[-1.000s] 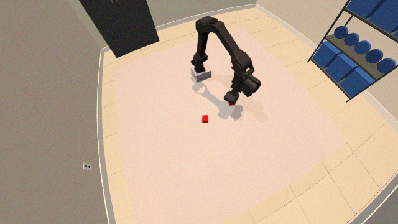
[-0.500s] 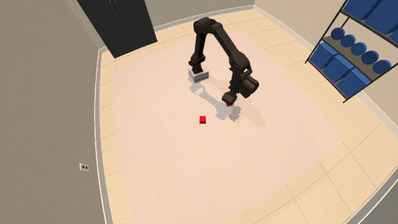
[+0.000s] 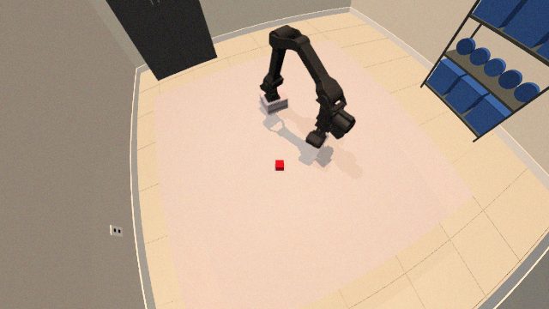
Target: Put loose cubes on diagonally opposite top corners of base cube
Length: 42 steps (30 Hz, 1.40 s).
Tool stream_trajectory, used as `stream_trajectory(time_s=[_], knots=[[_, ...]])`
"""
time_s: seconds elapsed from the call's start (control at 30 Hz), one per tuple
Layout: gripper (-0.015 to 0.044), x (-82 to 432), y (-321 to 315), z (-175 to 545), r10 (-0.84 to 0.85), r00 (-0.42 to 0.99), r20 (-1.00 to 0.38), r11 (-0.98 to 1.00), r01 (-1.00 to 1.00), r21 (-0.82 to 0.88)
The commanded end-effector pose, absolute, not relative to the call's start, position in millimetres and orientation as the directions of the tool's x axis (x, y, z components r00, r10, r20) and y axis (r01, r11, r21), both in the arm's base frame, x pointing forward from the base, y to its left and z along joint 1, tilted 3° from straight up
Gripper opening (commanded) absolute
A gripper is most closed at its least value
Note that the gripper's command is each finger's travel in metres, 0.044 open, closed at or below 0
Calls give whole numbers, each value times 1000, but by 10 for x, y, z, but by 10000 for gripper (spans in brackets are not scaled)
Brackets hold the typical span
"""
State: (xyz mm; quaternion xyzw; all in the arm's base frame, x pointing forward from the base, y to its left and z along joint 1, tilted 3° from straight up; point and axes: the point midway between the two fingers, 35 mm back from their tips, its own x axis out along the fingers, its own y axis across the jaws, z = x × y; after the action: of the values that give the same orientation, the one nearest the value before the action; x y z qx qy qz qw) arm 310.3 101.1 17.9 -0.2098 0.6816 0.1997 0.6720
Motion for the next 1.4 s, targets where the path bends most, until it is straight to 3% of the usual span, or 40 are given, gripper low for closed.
stream_trajectory(time_s=[0.0, 0.7, 0.83, 1.37], knots=[[105, 3090, 1016, 151, -13, -13, -1000, 835, -550, -4], [105, 3089, 1016, 137, -13, -13, -1000, 833, -554, -4], [205, 3089, 1016, 137, -13, -13, -1000, 833, -554, -4], [205, 3094, 1010, 323, -18, -12, -1000, 832, -554, -9]])
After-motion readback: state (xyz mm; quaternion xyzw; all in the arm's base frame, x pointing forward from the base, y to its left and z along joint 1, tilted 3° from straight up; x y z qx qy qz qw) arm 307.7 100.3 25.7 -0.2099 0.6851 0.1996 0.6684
